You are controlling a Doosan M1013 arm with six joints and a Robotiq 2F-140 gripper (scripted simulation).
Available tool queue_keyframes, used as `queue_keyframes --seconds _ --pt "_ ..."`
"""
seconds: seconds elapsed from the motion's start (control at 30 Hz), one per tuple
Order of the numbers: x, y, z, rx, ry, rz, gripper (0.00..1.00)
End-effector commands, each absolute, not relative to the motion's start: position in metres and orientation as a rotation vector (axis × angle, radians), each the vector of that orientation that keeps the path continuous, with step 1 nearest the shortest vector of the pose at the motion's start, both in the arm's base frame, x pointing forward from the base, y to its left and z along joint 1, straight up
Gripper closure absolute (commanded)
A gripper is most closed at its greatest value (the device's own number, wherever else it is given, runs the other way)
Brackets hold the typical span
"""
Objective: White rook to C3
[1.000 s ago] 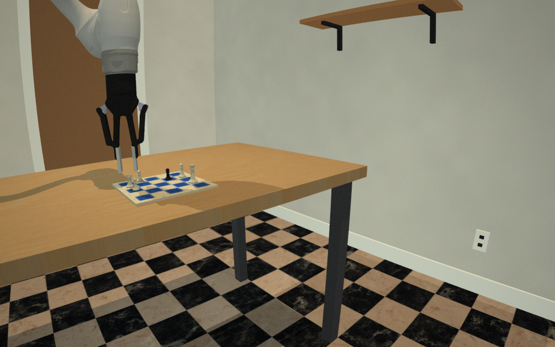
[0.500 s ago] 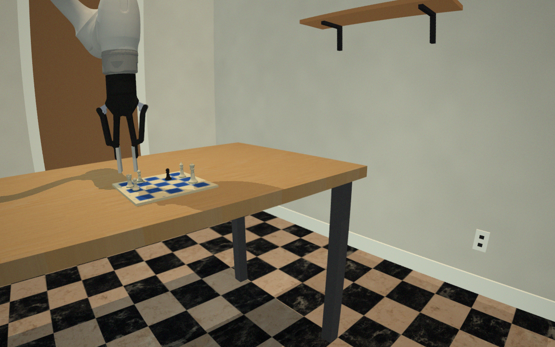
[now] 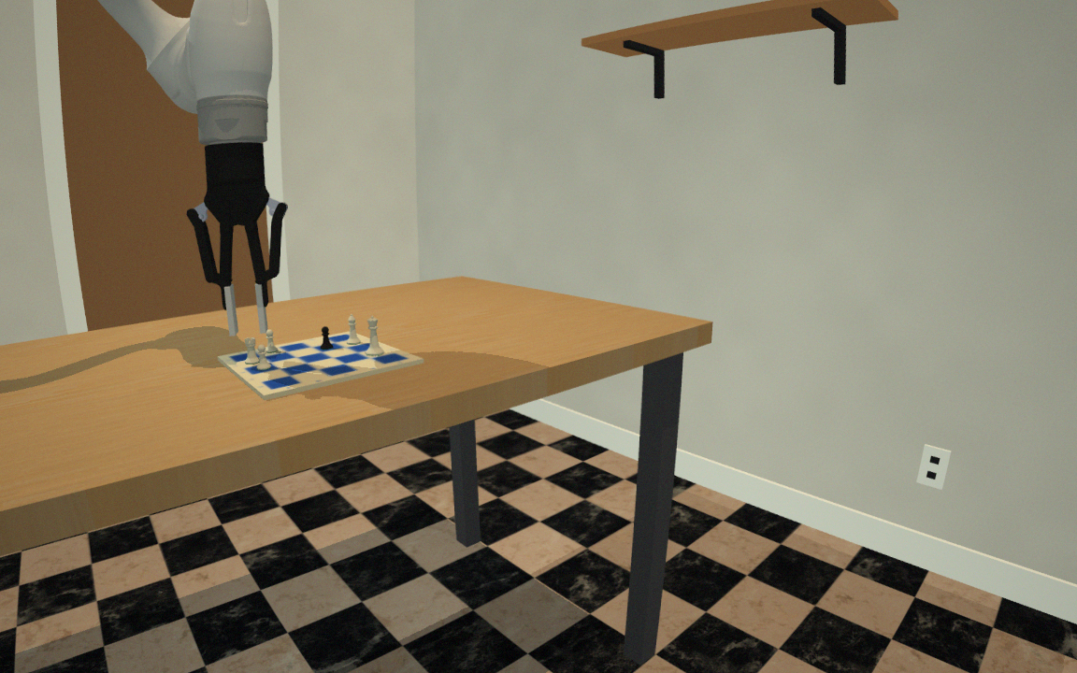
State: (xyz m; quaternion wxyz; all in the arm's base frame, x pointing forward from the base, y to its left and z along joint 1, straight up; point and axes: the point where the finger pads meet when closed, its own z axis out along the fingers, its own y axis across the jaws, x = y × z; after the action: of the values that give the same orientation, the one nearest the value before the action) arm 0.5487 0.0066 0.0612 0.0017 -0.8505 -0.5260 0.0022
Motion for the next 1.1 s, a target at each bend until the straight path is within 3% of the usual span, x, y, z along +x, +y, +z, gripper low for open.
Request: queue_keyframes --seconds 0.0,1.07 --pt "0.549 0.007 0.061 -2.669 -1.651 0.007 0.78" --pt "0.549 0.007 0.032 -2.669 -1.651 0.007 0.78"
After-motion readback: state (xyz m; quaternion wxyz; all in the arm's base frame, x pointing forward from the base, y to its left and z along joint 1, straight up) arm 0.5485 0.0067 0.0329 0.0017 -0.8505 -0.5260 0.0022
